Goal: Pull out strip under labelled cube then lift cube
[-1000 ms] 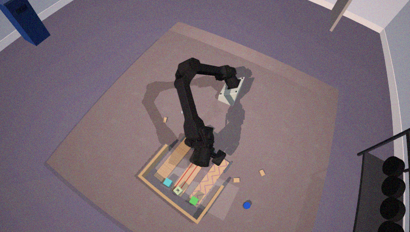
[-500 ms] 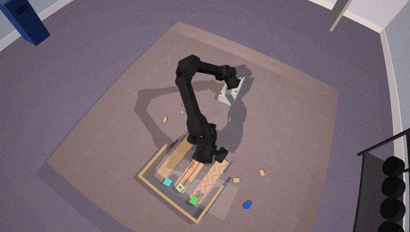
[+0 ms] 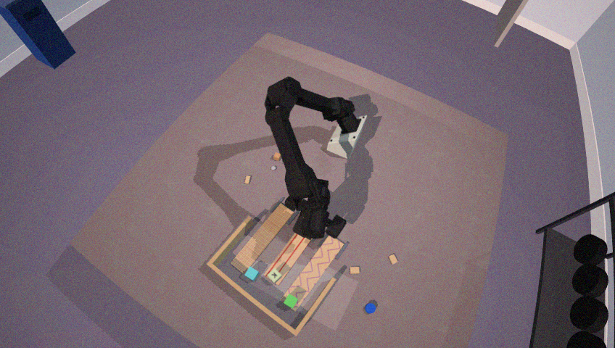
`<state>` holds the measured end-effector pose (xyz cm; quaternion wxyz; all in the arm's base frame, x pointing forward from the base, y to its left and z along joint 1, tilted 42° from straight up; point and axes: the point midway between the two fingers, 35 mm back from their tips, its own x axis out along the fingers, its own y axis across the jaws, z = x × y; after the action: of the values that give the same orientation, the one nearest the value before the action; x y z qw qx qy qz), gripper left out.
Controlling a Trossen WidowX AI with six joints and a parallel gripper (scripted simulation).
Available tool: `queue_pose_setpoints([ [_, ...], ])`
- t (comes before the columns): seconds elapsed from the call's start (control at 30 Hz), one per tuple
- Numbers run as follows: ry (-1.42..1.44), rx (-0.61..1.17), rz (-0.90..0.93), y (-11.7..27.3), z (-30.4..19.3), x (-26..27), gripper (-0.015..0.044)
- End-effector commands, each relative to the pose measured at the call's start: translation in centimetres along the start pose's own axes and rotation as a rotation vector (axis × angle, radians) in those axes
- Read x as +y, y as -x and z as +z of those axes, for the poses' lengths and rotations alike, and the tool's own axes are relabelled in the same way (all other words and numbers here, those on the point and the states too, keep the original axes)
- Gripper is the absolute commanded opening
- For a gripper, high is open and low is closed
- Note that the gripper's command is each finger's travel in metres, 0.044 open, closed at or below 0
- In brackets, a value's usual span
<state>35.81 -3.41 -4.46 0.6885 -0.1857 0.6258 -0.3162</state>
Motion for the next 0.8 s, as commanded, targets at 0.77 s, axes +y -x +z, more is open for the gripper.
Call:
queue_pose_setpoints([
  [0.77, 0.007, 0.020, -0.001, -0.5, -4.7, 0.1, 0.0000],
])
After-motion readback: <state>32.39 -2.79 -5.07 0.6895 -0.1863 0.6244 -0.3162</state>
